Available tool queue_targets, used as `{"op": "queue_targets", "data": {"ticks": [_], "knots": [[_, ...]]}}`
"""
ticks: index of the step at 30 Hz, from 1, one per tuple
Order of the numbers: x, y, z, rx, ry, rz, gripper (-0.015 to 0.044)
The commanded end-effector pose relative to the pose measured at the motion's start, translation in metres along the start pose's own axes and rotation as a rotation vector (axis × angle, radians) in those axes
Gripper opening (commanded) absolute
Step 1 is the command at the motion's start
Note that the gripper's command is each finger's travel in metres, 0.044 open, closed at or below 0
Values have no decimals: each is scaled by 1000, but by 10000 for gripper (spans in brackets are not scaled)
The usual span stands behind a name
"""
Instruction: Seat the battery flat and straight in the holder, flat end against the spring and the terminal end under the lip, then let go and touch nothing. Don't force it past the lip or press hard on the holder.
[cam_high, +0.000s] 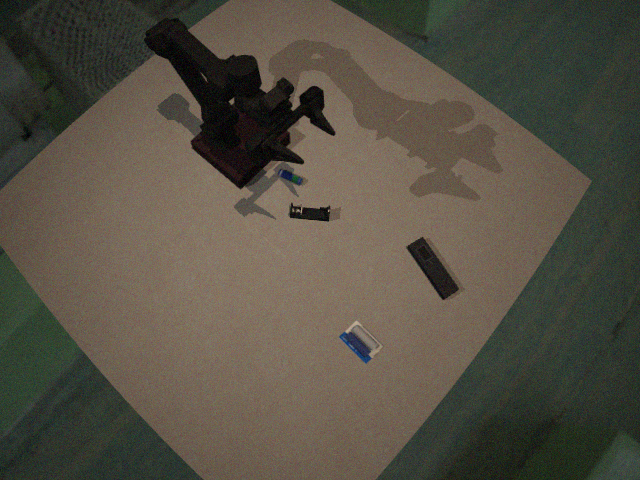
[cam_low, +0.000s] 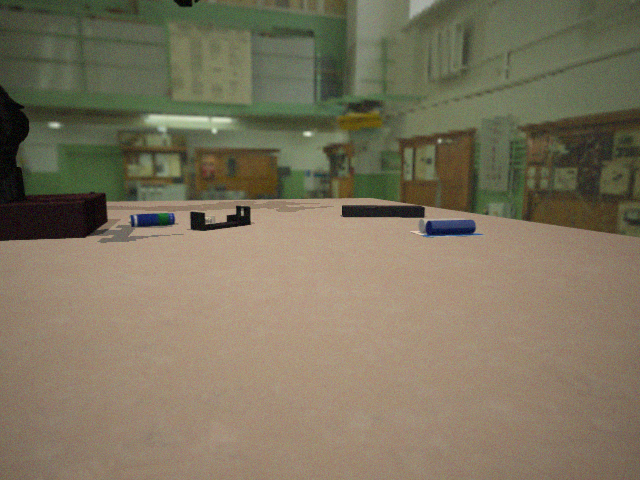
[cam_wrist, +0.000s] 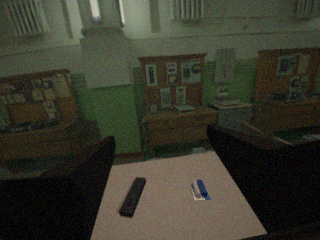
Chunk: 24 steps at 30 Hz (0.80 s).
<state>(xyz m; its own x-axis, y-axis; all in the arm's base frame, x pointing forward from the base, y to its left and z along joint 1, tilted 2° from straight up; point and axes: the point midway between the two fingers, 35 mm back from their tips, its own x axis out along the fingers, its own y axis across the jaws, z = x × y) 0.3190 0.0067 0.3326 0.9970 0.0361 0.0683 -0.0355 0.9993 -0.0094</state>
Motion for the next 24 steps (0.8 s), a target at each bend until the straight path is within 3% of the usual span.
{"op": "queue_targets", "data": {"ticks": [1,7,12,16,24], "knots": [[2,1,-5,1,22,3,374],[1,34,-145,-17,625,96,221],[-62,55,-244,-96,1189,174,221],[-126,58,-281,-188,1581,215,221],[-136,58,-284,-205,1640,220,221]]}}
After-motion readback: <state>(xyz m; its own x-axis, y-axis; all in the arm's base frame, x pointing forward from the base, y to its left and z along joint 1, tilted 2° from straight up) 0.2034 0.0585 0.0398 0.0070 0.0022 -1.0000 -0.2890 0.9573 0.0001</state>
